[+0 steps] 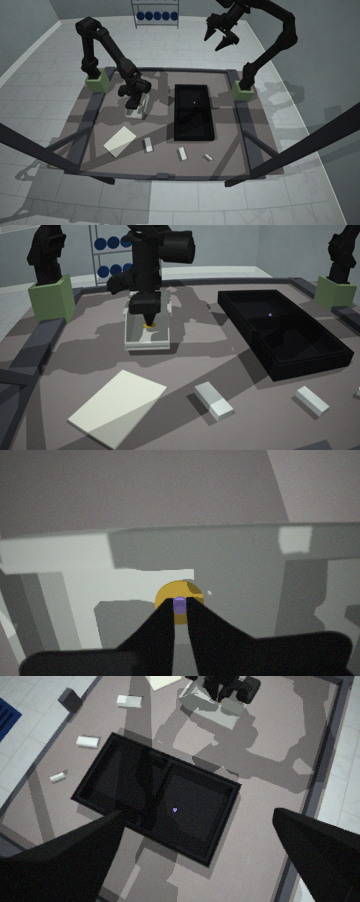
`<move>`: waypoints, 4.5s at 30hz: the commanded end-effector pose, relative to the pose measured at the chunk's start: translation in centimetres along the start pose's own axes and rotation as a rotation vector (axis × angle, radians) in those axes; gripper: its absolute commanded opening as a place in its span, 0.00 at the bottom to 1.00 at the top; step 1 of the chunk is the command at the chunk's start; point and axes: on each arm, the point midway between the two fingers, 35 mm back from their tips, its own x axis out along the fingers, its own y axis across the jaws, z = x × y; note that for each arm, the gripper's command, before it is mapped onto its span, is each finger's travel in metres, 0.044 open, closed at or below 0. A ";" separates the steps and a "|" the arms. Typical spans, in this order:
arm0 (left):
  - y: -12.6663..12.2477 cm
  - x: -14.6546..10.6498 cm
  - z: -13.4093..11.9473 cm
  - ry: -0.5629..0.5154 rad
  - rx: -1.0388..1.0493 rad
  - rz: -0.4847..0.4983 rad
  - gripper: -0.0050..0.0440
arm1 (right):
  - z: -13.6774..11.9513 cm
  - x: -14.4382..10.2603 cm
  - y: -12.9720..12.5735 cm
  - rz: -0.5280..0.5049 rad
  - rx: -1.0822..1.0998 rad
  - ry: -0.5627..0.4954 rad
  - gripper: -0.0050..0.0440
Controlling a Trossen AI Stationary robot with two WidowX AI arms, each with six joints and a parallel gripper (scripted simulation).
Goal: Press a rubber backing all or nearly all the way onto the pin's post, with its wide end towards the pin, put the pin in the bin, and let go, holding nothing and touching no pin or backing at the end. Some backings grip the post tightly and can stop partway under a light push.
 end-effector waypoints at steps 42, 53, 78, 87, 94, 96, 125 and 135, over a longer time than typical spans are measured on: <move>0.2 0.7 -0.6 0.026 0.000 0.009 0.29 | 0.2 -0.4 0.1 -0.006 -0.006 -0.011 1.00; 0.4 -1.5 -1.1 0.046 0.000 0.017 0.29 | 0.2 -0.4 0.1 -0.006 -0.006 -0.011 1.00; -0.2 -8.8 0.0 0.075 -0.394 0.037 0.82 | 0.2 -0.4 0.1 -0.006 -0.006 -0.011 1.00; -0.2 -9.2 0.5 0.109 -0.831 0.092 1.00 | 0.2 -0.4 0.1 -0.006 -0.006 -0.011 1.00; -0.2 -9.4 0.8 0.119 -1.101 0.136 1.00 | 0.2 -0.4 0.1 -0.006 -0.006 -0.011 1.00; -0.2 -9.4 0.8 0.121 -1.158 0.146 1.00 | 0.2 -0.4 0.1 -0.006 -0.006 -0.011 1.00; -0.1 -10.1 2.5 0.000 -2.421 0.440 1.00 | 0.2 -0.4 0.1 -0.006 -0.006 -0.011 1.00; 0.0 -10.3 2.9 -0.088 -2.705 0.517 1.00 | 0.2 -0.4 0.1 -0.006 -0.006 -0.011 1.00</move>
